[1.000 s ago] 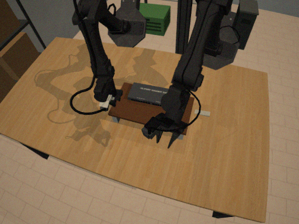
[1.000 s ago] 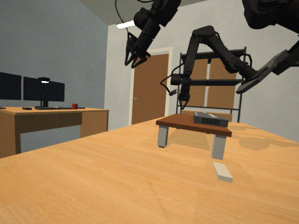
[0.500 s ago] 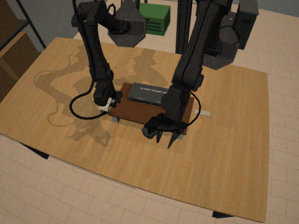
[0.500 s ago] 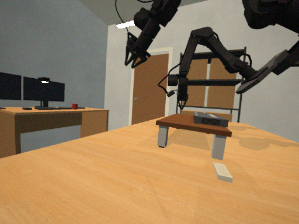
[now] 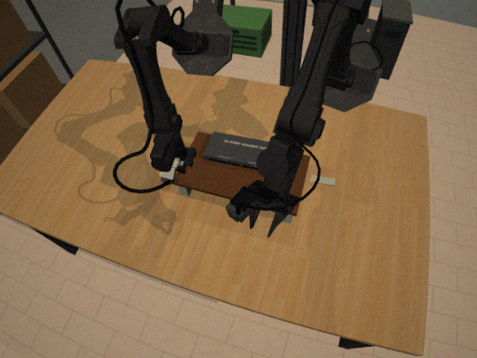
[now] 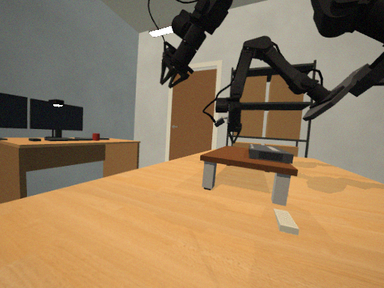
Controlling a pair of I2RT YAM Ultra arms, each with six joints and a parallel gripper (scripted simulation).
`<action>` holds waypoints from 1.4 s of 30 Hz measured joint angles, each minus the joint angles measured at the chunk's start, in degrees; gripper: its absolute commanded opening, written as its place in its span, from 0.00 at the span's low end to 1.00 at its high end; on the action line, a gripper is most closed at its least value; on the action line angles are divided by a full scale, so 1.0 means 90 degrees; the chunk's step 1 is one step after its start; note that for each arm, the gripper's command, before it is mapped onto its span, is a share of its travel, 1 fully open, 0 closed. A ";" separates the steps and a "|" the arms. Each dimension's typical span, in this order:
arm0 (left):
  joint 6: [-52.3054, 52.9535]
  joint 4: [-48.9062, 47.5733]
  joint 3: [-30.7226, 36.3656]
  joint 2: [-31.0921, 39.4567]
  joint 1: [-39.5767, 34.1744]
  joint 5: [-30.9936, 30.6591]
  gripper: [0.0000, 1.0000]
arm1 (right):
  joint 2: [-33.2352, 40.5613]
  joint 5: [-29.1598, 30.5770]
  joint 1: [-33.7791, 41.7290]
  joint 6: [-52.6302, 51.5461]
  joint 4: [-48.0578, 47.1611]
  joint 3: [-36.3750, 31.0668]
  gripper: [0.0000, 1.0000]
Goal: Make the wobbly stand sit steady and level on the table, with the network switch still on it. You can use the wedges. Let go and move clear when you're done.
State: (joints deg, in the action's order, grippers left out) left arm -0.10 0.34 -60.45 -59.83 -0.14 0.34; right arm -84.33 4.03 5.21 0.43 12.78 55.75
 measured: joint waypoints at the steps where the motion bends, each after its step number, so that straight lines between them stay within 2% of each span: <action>1: 0.0000 0.0000 0.0000 0.0000 0.0000 0.0000 0.42 | -0.0022 -0.0005 -0.0002 0.0002 -0.0019 0.0000 0.00; 33: 0.0000 0.0000 0.0000 0.0000 0.0000 0.0000 0.42 | -0.0520 -0.0017 -0.0027 0.0027 -0.0369 0.0058 0.00; 34: 0.0000 0.0000 0.0000 0.0000 0.0000 0.0000 0.00 | -0.0532 -0.0017 -0.0027 0.0027 -0.0369 0.0061 0.00; 42: 0.0000 0.0000 0.0000 0.0000 0.0000 0.0000 0.00 | -0.0537 -0.0019 -0.0027 0.0027 -0.0359 0.0075 0.00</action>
State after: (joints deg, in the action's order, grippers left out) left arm -0.10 0.34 -60.45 -59.83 -0.14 0.34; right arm -89.17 3.86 4.97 0.67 9.54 56.42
